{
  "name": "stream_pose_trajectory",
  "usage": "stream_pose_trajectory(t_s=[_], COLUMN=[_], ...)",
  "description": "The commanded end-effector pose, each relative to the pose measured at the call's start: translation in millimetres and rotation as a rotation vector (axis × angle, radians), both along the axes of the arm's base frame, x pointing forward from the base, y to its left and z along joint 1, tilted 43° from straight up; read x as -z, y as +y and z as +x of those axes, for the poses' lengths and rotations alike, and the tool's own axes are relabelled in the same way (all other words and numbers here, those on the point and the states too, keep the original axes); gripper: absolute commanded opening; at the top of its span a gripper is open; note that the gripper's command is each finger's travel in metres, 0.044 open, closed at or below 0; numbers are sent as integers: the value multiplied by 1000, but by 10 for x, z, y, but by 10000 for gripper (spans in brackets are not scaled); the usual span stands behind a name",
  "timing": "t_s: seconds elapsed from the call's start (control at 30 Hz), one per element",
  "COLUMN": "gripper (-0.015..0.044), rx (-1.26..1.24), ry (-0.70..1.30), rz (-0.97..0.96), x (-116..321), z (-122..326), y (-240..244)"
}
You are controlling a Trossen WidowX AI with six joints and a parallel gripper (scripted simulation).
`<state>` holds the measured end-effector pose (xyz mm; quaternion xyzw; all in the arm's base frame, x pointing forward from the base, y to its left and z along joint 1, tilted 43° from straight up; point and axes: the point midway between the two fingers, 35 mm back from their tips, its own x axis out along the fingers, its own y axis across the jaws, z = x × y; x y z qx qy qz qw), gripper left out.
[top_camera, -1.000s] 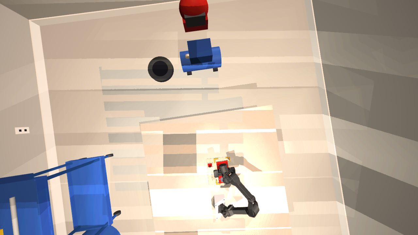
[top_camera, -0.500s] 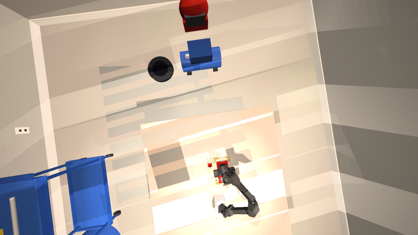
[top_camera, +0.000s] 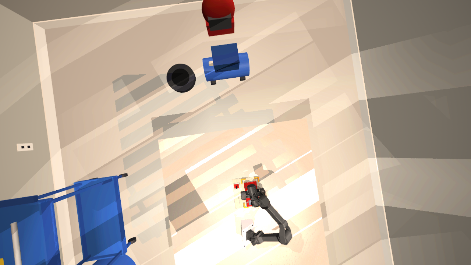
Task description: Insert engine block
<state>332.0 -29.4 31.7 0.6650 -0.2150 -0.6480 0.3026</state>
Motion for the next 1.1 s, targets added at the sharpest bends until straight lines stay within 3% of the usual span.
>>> stream_pose_trajectory(t_s=[0.0,1.07], gripper=[159,159], rx=[-2,-2], ry=[4,4], rz=[-5,-5], x=[8,41], z=[-6,-3], y=[-11,-42])
